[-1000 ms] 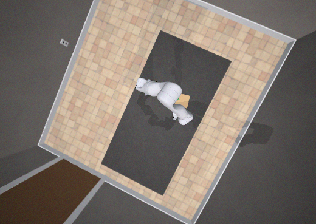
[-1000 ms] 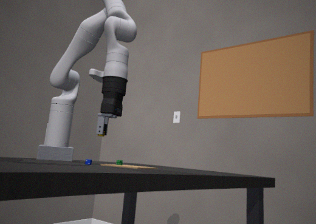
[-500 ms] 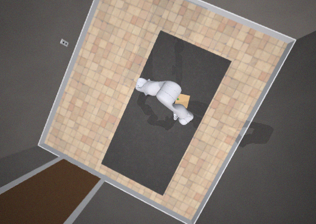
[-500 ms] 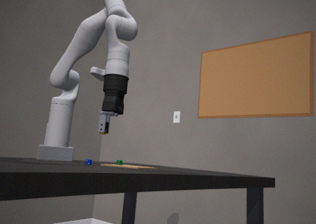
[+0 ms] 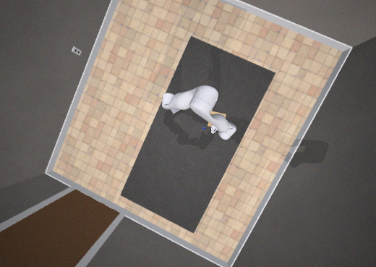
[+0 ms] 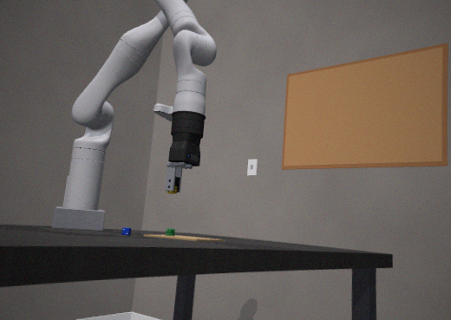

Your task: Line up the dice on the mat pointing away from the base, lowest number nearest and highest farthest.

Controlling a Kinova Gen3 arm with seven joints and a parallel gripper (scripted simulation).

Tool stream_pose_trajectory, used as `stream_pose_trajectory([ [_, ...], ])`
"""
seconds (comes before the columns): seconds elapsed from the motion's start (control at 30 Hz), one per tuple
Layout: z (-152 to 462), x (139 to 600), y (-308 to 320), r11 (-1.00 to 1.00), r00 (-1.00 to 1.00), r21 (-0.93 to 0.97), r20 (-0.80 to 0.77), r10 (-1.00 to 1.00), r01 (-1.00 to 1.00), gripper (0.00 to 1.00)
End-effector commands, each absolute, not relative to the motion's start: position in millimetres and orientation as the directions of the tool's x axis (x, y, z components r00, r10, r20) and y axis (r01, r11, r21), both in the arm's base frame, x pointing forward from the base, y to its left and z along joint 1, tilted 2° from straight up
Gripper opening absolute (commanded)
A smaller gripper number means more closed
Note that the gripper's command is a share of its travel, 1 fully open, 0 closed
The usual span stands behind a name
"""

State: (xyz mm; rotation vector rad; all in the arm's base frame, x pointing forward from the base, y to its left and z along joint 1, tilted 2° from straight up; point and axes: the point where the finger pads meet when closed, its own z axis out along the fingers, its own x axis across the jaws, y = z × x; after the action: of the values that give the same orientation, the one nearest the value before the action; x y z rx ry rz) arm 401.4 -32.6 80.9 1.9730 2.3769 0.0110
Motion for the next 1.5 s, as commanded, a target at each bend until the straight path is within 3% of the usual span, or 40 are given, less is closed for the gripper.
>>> stream_pose_trajectory([
  [0.0, 81, 397, 1, 0.146, -0.145, 0.032, -0.027, 0.989, 0.989, 0.34],
  [0.23, 81, 396, 27, 0.07, -0.07, 0.037, -0.025, 0.997, 0.997, 0.34],
  [1.03, 73, 397, 28, 0.067, -0.066, 0.038, -0.026, 0.997, 0.997, 0.34],
  [1.47, 18, 397, 27, 0.067, -0.066, 0.032, -0.027, 0.997, 0.997, 0.34],
])
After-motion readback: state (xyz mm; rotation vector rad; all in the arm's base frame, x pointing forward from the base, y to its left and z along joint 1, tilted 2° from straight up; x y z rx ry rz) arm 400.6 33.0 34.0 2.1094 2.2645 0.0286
